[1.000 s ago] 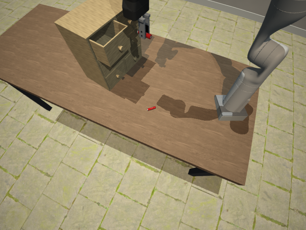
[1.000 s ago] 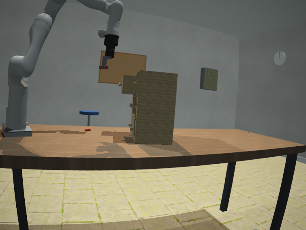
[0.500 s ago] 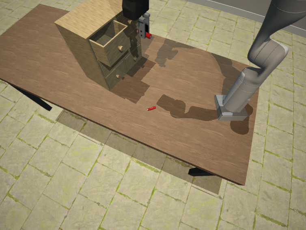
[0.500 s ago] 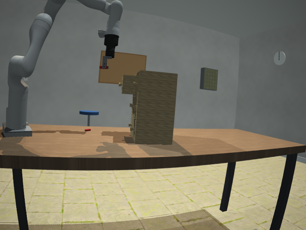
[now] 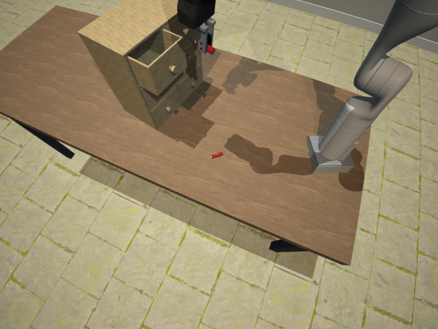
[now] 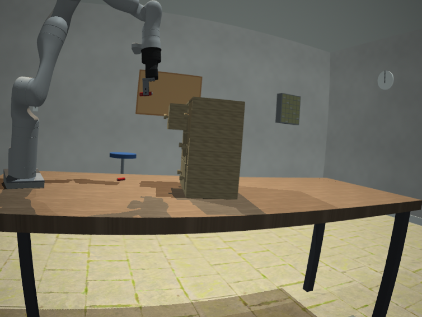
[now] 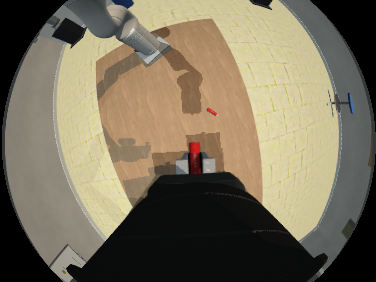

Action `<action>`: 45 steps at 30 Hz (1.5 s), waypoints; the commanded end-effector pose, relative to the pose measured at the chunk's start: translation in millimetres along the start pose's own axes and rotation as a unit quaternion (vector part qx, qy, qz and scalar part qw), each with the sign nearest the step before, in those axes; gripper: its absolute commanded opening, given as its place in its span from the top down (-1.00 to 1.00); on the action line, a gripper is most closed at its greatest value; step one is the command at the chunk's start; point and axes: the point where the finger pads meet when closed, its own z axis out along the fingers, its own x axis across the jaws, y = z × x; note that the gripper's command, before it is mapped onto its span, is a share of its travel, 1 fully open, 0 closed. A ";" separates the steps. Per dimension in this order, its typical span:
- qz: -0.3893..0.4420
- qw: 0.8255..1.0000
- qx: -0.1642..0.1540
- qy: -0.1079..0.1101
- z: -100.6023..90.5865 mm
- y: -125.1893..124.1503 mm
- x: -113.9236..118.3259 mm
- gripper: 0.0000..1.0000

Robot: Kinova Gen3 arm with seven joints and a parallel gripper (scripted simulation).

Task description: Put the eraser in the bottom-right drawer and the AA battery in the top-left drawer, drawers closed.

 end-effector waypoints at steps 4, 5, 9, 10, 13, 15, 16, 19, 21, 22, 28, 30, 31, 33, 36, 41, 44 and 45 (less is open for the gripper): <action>-0.012 0.999 -0.040 0.011 -6.0 -11.0 7.8 0.38; -0.012 0.999 -0.040 0.011 -6.0 -11.0 7.8 0.38; -0.012 0.996 -0.082 0.013 -5.6 -11.8 7.9 0.38; -0.011 0.996 -0.092 0.012 -5.4 -12.0 7.6 0.38; -0.011 0.992 -0.124 0.013 -5.2 -12.5 7.9 0.38; -0.011 0.989 -0.146 0.014 -5.0 -13.0 8.0 0.38; -0.011 0.988 -0.156 0.013 -4.6 -13.3 7.5 0.38; -0.010 0.982 -0.188 0.013 -4.4 -13.8 7.6 0.38; -0.011 0.980 -0.199 0.015 -4.6 -14.0 8.2 0.38; -0.011 0.980 -0.199 0.015 -4.6 -14.0 8.2 0.38; -0.009 0.965 -0.261 0.015 -3.9 -15.2 7.9 0.38; -0.009 0.959 -0.281 0.015 -3.5 -15.7 7.7 0.38; -0.009 0.957 -0.291 0.014 -3.1 -15.9 7.3 0.38; -0.008 0.950 -0.311 0.014 -3.0 -16.3 7.3 0.38; -0.008 0.940 -0.341 0.016 -3.3 -16.7 8.0 0.38; -0.007 0.930 -0.368 0.014 -2.3 -17.4 7.2 0.38; -0.007 0.919 -0.394 0.017 -3.1 -17.8 8.2 0.38; -0.007 0.915 -0.402 0.017 -2.8 -18.0 8.1 0.38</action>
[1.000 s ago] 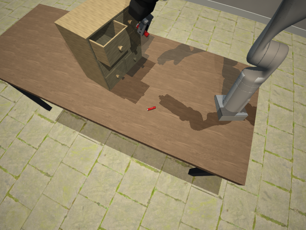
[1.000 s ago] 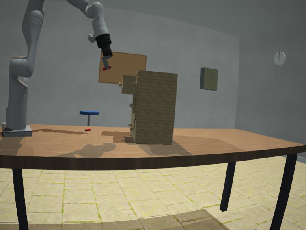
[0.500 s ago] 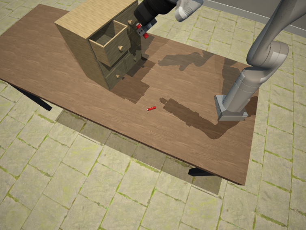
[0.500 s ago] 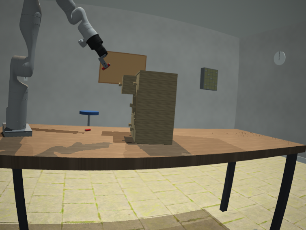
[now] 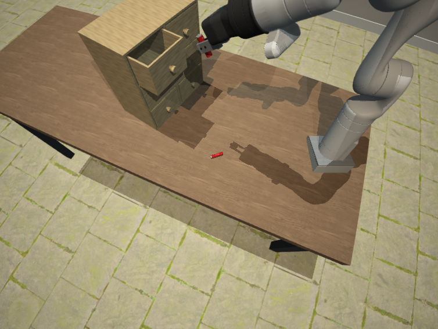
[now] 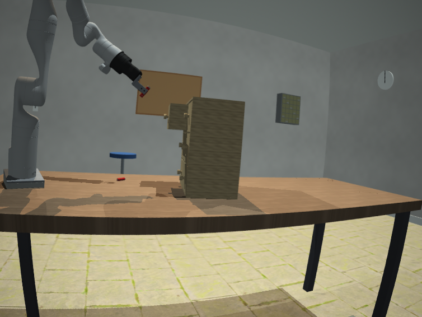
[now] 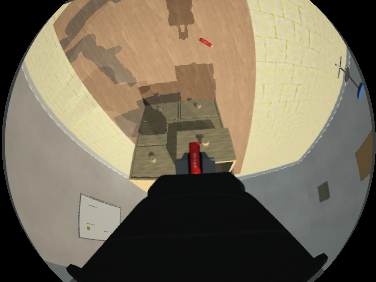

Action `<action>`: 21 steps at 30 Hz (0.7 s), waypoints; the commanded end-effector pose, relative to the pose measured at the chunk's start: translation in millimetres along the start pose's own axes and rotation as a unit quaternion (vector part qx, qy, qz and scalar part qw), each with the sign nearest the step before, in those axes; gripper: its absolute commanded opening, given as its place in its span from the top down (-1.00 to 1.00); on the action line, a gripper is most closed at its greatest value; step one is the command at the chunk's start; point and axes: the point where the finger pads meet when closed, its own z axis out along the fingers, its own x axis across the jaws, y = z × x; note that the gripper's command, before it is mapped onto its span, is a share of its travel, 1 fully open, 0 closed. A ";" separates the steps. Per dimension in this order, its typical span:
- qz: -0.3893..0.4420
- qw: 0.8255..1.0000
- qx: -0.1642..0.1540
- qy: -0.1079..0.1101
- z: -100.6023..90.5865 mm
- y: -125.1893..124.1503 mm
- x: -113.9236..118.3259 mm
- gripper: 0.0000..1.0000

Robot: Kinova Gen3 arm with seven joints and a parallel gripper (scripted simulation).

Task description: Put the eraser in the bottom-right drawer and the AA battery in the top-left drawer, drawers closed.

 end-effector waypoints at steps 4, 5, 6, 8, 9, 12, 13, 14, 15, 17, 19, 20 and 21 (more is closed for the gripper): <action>-0.012 0.999 -0.044 -0.003 -0.9 -8.1 -1.5 0.38; -0.012 0.999 -0.052 -0.002 -1.0 -8.1 -1.4 0.38; -0.012 0.998 -0.060 -0.001 -1.3 -8.0 -1.1 0.38; -0.011 0.997 -0.074 0.001 -1.9 -7.7 -0.2 0.38; -0.011 0.997 -0.080 0.000 -1.7 -8.1 -0.6 0.38; -0.011 0.996 -0.086 -0.001 -1.5 -8.5 -1.0 0.38; -0.011 0.996 -0.091 -0.001 -1.4 -8.8 -1.3 0.38; -0.011 0.995 -0.097 -0.002 -1.3 -9.0 -1.5 0.38; -0.011 0.995 -0.102 -0.002 -1.3 -9.2 -1.6 0.38; -0.011 0.994 -0.111 -0.002 -1.3 -9.3 -1.6 0.38; -0.011 0.993 -0.119 -0.002 -1.5 -9.3 -1.5 0.38; -0.011 0.992 -0.122 -0.001 -1.6 -9.3 -1.4 0.38; -0.011 0.992 -0.125 -0.001 -1.7 -9.3 -1.3 0.38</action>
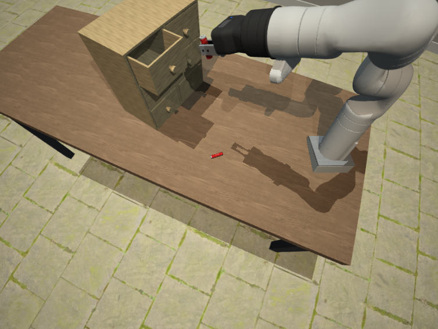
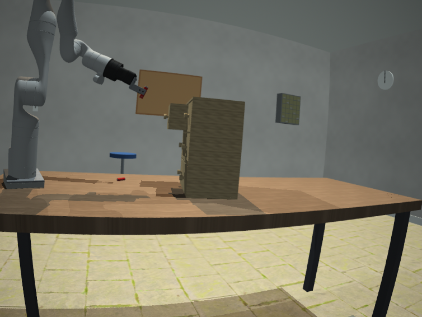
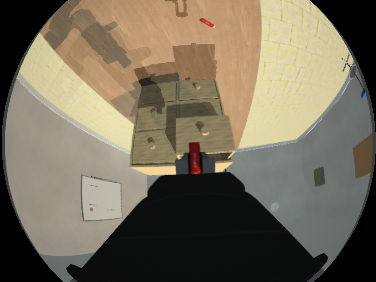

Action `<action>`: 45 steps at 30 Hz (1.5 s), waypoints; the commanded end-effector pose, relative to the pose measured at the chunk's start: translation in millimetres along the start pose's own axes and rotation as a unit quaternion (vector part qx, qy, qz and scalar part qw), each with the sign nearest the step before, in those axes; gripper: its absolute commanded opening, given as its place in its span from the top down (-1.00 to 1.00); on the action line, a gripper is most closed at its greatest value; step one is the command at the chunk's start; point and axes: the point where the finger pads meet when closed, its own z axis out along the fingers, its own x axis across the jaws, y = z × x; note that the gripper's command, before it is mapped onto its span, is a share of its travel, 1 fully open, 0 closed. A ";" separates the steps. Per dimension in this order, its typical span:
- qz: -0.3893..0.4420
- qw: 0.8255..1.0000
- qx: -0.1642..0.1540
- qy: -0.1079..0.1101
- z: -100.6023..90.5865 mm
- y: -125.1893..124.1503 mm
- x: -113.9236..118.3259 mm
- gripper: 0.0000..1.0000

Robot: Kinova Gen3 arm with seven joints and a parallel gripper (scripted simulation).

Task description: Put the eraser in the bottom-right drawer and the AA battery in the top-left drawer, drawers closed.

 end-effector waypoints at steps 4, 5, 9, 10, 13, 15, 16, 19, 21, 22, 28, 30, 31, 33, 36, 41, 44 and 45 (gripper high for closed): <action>-0.009 1.000 -0.017 -0.001 -0.9 -1.7 0.1 0.38; -0.009 1.000 -0.019 -0.001 -1.0 -1.6 0.2 0.38; -0.009 1.000 -0.022 0.000 -1.1 -1.6 0.4 0.38; -0.009 1.000 -0.022 0.000 -1.1 -1.5 0.4 0.38; -0.009 1.000 -0.024 0.000 -1.2 -1.5 0.6 0.38; -0.009 1.000 -0.024 0.001 -1.2 -1.4 0.6 0.38; -0.009 1.000 -0.024 0.001 -1.2 -1.4 0.6 0.38; -0.009 1.000 -0.024 0.001 -1.2 -1.4 0.6 0.38; -0.009 1.000 -0.024 0.001 -1.0 -1.3 0.6 0.38; -0.009 1.000 -0.024 0.000 -0.7 -1.2 0.6 0.38; -0.009 1.000 -0.024 0.000 1.3 -0.4 0.6 0.38; -0.009 1.000 -0.024 0.000 3.2 0.4 0.6 0.38; -0.009 1.000 -0.024 0.000 4.3 0.8 0.7 0.38; -0.009 1.000 -0.024 0.000 7.0 2.0 0.7 0.38; -0.009 1.000 -0.024 0.000 12.3 4.1 0.7 0.38; -0.009 1.000 -0.024 0.000 19.0 6.9 0.8 0.38; -0.009 1.000 -0.024 0.000 27.0 10.2 0.9 0.38; -0.009 1.000 -0.024 0.000 30.0 11.4 0.9 0.38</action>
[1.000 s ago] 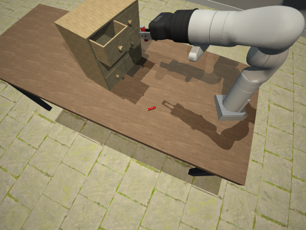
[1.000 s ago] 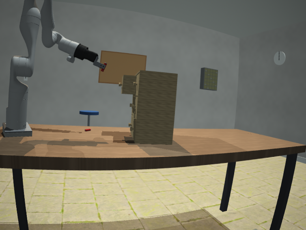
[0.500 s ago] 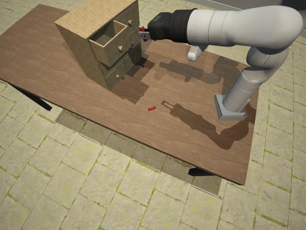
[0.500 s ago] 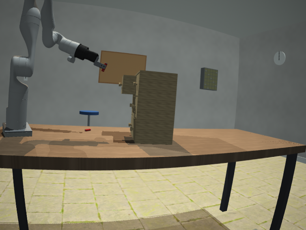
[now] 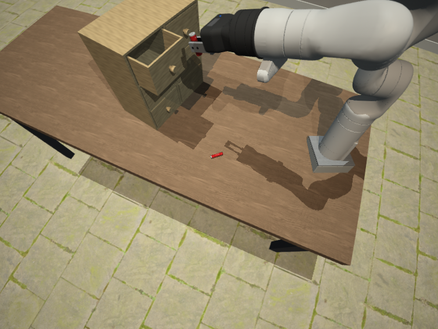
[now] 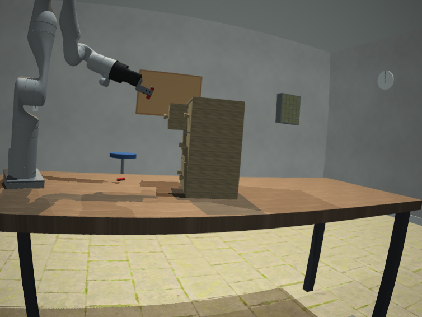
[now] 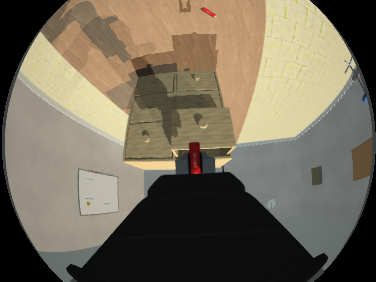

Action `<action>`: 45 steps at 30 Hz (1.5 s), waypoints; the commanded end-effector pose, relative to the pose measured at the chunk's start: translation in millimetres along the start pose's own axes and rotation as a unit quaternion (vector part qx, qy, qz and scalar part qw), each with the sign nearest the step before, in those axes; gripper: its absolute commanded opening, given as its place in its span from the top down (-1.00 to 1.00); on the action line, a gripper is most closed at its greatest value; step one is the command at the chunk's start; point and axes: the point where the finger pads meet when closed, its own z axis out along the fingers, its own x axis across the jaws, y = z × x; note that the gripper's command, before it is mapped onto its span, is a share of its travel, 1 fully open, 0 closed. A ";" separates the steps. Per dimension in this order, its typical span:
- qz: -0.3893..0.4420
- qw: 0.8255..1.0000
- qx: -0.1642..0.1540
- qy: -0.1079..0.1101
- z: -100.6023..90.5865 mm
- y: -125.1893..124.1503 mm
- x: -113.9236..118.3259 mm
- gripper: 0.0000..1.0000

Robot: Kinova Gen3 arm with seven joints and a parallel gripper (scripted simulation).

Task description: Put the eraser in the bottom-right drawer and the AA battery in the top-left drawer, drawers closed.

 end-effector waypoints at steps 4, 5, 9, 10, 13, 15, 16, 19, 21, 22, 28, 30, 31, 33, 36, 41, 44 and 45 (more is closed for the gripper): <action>0.002 1.000 0.000 -0.007 20.1 6.7 -4.4 0.38; 0.002 1.000 0.000 -0.007 23.7 8.0 -4.5 0.38; 0.002 1.000 0.000 -0.007 38.8 13.4 -4.7 0.38; 0.002 1.000 0.000 -0.007 42.8 14.8 -4.8 0.38; 0.002 1.000 0.000 -0.007 46.8 16.2 -4.8 0.38; 0.002 1.000 0.000 -0.007 54.7 19.1 -4.9 0.38; 0.002 1.000 0.000 -0.007 58.7 20.5 -5.0 0.38; 0.002 1.000 0.000 -0.007 70.3 24.6 -5.1 0.38; 0.002 1.000 0.000 -0.007 77.4 27.1 -5.2 0.38; 0.002 1.000 0.000 -0.007 80.8 28.3 -5.3 0.38; 0.002 1.000 0.000 -0.007 97.0 34.1 -5.5 0.38; 0.002 1.000 0.000 -0.007 97.0 34.1 -5.5 0.38; 0.002 1.000 0.000 -0.007 99.0 34.8 -5.6 0.38; 0.002 1.000 0.000 -0.007 102.3 36.0 -5.6 0.38; 0.002 1.000 0.000 -0.007 105.8 37.2 -5.6 0.38; 0.002 1.000 0.000 -0.007 108.1 38.1 -5.7 0.38; 0.002 1.000 0.000 -0.007 108.3 38.1 -5.7 0.38; 0.002 1.000 0.000 -0.007 108.3 38.1 -5.7 0.38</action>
